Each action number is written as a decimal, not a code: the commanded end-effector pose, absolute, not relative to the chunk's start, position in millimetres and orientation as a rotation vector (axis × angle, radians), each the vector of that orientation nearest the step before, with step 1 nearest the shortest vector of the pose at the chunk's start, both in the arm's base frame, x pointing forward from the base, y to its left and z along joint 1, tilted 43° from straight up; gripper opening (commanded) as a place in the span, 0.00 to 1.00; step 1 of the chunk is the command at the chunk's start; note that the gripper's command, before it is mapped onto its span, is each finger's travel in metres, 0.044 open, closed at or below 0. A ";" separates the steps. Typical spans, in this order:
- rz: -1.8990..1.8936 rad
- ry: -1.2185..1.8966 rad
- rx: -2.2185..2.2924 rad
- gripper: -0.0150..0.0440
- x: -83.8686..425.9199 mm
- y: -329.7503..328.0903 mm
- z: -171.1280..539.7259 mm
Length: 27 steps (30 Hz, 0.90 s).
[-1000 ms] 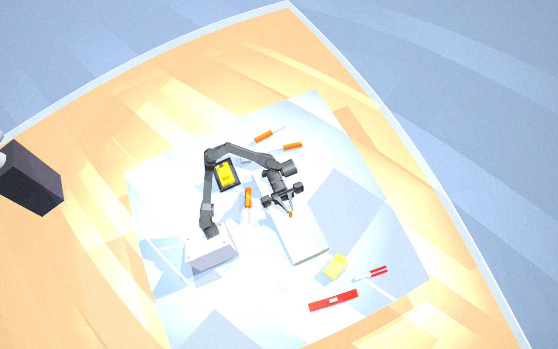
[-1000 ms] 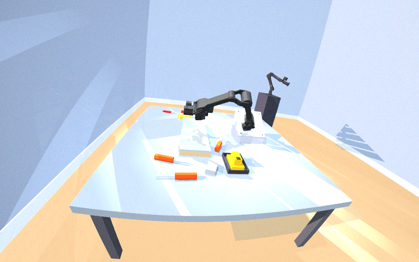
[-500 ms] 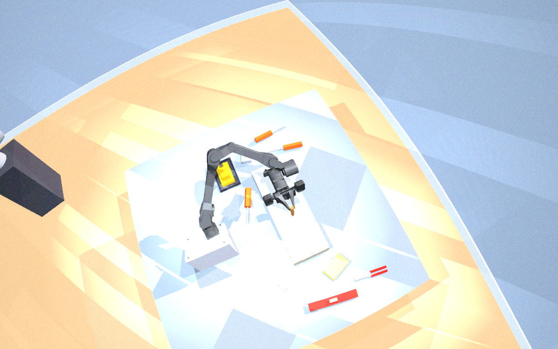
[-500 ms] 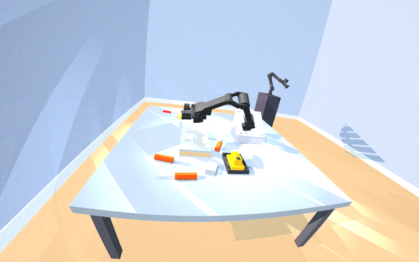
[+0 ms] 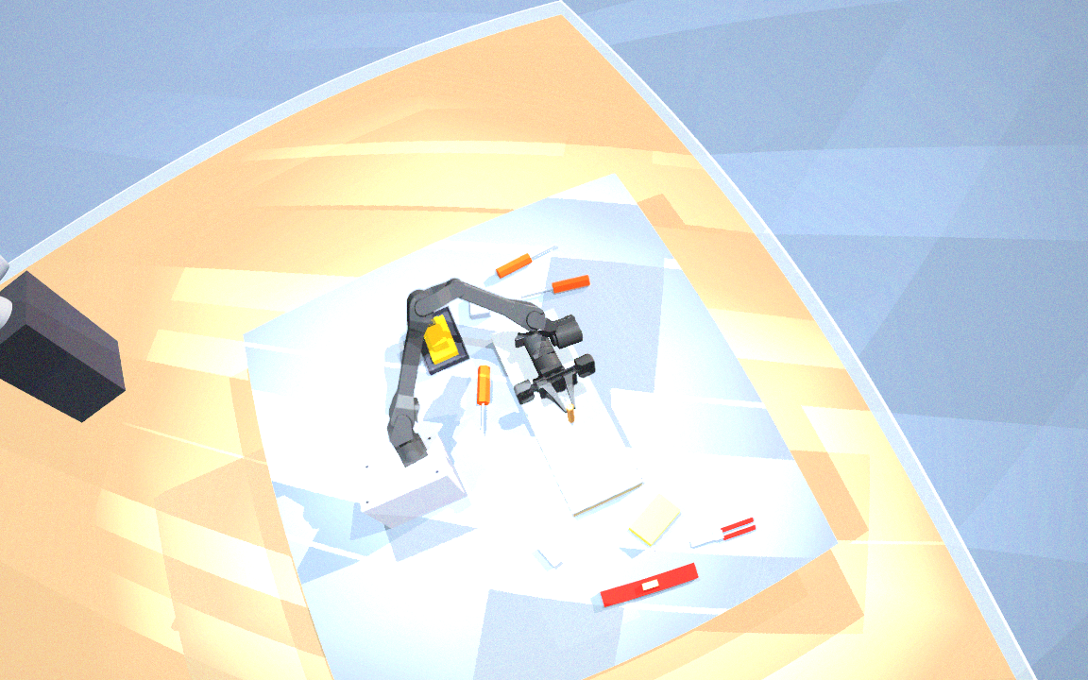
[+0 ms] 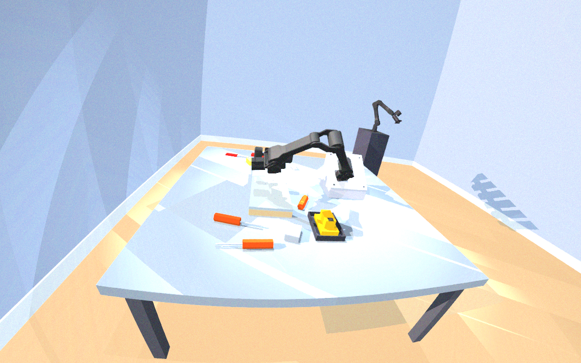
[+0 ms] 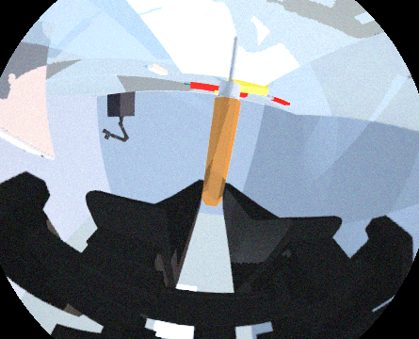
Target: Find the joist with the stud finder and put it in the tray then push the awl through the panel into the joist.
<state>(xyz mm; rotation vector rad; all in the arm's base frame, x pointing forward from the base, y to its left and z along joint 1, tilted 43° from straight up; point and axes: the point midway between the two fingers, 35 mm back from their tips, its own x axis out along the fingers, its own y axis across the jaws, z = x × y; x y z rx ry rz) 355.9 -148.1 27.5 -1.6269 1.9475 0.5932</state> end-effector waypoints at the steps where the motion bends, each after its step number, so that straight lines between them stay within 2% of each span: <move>1: 0.589 1.953 -1.627 0.25 356.0 -145.6 24.4; 27: 0.591 1.952 -1.626 0.25 359.7 -123.2 0.1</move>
